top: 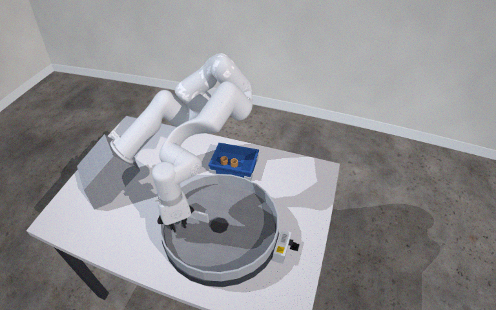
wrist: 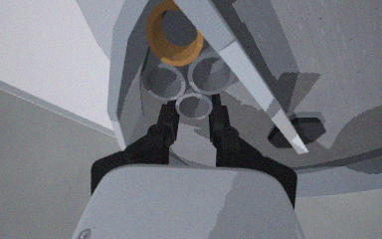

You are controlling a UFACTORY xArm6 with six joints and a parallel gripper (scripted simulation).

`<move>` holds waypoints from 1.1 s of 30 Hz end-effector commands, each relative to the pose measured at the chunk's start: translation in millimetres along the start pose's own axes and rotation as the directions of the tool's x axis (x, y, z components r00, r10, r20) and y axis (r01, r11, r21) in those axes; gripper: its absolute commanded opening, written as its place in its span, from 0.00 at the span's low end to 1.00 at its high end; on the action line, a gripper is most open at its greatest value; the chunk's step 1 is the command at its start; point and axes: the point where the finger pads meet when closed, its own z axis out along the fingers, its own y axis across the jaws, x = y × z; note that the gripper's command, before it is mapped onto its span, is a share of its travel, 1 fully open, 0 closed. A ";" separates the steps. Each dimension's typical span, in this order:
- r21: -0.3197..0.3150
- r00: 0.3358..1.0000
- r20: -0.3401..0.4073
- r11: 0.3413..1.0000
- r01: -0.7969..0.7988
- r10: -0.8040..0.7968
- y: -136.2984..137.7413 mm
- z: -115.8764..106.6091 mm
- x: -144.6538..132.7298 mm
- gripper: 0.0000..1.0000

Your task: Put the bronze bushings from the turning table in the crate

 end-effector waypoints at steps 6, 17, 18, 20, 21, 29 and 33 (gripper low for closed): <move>0.000 1.000 0.003 1.000 0.001 -0.001 0.1 -23.9 -0.9 0.00; 0.000 1.000 0.003 1.000 0.001 -0.001 0.1 -65.1 -0.8 0.00; 0.000 1.000 0.003 1.000 0.001 -0.001 0.1 -68.6 -0.8 0.00; 0.001 1.000 0.003 1.000 0.001 -0.001 0.1 -74.0 -0.8 0.00; 0.000 1.000 0.003 1.000 0.001 -0.001 0.1 -76.0 -0.8 0.00; 0.001 1.000 0.003 1.000 0.001 -0.001 0.1 -79.0 -0.8 0.00; 0.001 1.000 0.003 1.000 0.001 -0.001 0.1 -79.0 -0.8 0.00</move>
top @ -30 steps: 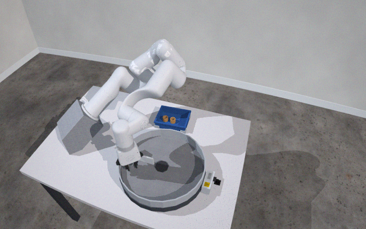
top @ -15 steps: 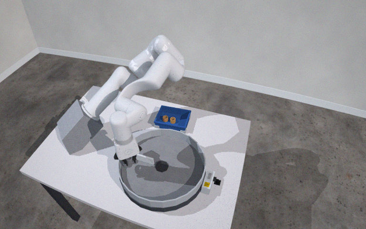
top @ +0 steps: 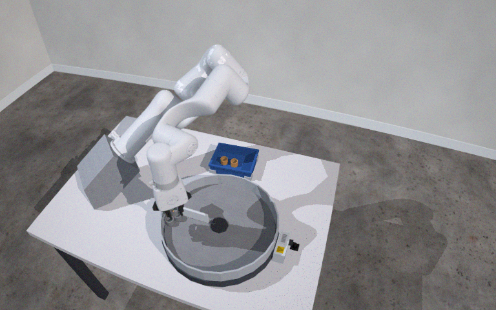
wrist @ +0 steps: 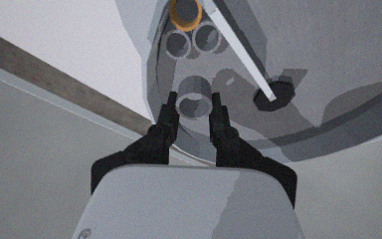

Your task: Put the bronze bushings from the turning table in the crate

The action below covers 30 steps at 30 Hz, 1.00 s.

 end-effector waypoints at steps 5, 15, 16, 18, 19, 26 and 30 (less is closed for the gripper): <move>0.001 1.000 0.003 1.000 0.001 -0.001 0.1 -1.8 -1.1 0.00; 0.001 1.000 0.003 1.000 0.001 -0.001 41.2 -1.7 -20.9 0.00; 0.001 1.000 0.003 1.000 0.001 -0.001 51.6 -1.7 -25.9 0.00; 0.001 1.000 0.003 1.000 0.001 -0.001 64.0 -1.7 -32.0 0.00; 0.001 1.000 0.003 1.000 0.001 -0.001 69.7 -1.7 -34.7 0.00; 0.001 1.000 0.003 1.000 0.001 -0.001 114.6 -1.7 -56.4 0.00; 0.001 1.000 0.003 1.000 0.001 -0.001 126.7 -1.7 -62.2 0.00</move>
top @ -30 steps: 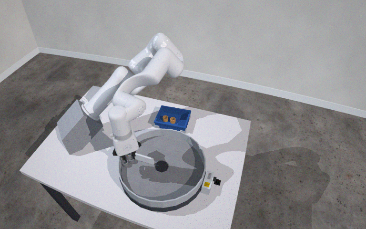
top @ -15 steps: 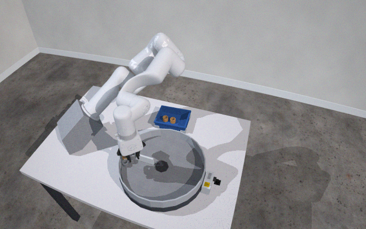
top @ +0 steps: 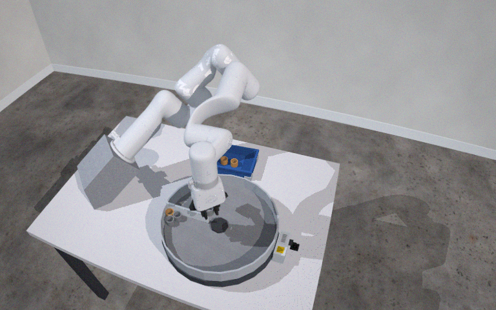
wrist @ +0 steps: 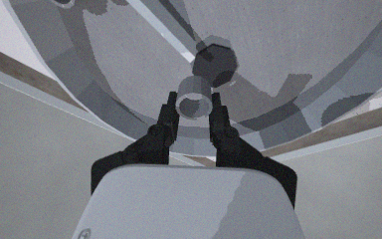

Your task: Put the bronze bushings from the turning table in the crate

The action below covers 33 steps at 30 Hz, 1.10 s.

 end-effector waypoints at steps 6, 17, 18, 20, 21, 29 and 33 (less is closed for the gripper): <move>0.004 1.000 0.001 1.000 -0.003 0.003 26.9 -0.4 -15.9 0.00; 0.004 1.000 0.001 1.000 -0.003 0.003 26.9 -0.1 -16.0 0.00; 0.004 1.000 0.001 1.000 -0.003 0.003 27.0 1.5 -16.0 0.00; 0.004 1.000 0.001 1.000 -0.003 0.003 27.3 9.7 -16.1 0.00; 0.004 1.000 0.001 1.000 -0.003 0.003 27.4 15.0 -16.2 0.00; 0.004 1.000 0.001 1.000 -0.003 0.003 27.8 25.1 -16.3 0.00; 0.004 1.000 0.001 1.000 -0.003 0.003 27.8 25.1 -16.3 0.00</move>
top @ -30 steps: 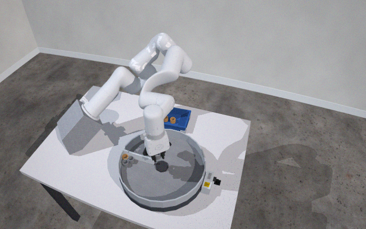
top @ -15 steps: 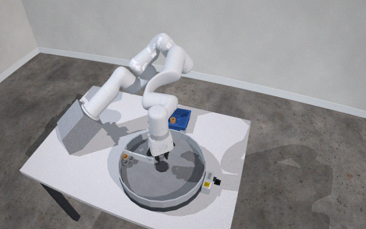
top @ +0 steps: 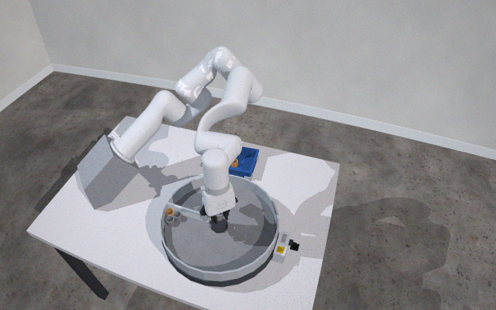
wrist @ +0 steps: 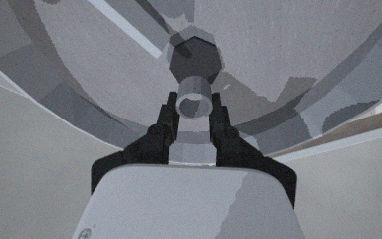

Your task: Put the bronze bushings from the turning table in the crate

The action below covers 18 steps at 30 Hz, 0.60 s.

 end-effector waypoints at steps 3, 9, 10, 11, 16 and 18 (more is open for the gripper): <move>0.000 1.000 0.003 1.000 0.001 -0.001 0.3 -0.1 -1.1 0.00; 0.000 1.000 0.003 1.000 0.001 -0.001 0.3 1.0 -1.1 0.00; 0.000 1.000 0.003 1.000 0.001 -0.001 0.3 1.5 -1.0 0.00; 0.000 1.000 0.003 1.000 0.001 -0.001 0.3 2.2 -1.0 0.00; 0.000 1.000 0.003 1.000 0.001 -0.001 0.1 7.9 -1.0 0.00; 0.000 1.000 0.003 1.000 0.001 -0.001 0.1 7.9 -1.0 0.00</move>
